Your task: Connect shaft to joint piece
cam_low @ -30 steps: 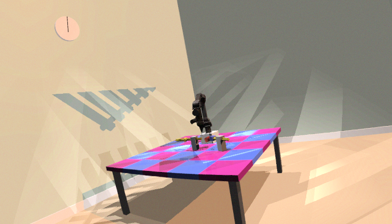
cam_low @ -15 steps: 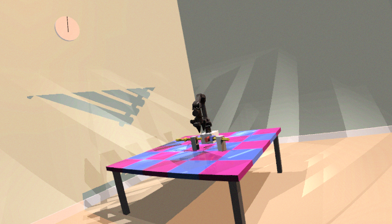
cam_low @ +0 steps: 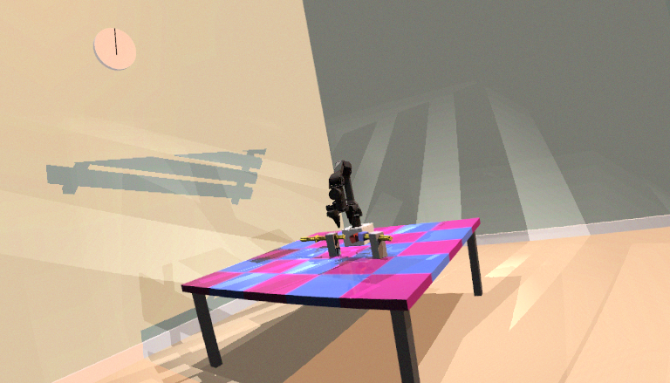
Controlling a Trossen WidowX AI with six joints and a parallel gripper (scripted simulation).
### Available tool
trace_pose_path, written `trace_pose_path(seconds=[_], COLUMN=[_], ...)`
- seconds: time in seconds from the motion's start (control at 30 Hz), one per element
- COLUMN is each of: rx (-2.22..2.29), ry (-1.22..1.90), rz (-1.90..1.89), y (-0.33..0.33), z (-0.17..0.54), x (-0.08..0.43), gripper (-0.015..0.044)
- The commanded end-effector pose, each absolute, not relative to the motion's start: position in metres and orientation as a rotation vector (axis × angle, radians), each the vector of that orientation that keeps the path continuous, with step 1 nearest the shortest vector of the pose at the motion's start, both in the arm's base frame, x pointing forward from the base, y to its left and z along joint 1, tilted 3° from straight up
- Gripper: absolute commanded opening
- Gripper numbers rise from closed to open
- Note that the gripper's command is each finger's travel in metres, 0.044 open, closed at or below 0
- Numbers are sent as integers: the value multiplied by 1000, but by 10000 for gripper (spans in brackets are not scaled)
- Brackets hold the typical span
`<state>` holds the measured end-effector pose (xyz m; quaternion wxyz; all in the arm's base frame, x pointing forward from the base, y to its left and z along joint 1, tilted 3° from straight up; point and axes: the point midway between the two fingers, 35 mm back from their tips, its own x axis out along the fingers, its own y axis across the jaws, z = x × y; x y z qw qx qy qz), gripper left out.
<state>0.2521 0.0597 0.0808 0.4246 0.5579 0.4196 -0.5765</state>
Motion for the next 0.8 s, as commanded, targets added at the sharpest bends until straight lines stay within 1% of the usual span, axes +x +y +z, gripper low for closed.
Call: trace_pose_path(seconds=[0.0,0.43,0.6,0.77], rx=[1408,1407,1407,1404], ry=[1036,1036,1037,1038], rz=[-1454,-1455,-1455,-1448], y=[59,57,58,77], z=[76,3,-1,-1], x=[253,252,251,258], gripper=[440,440,440,440])
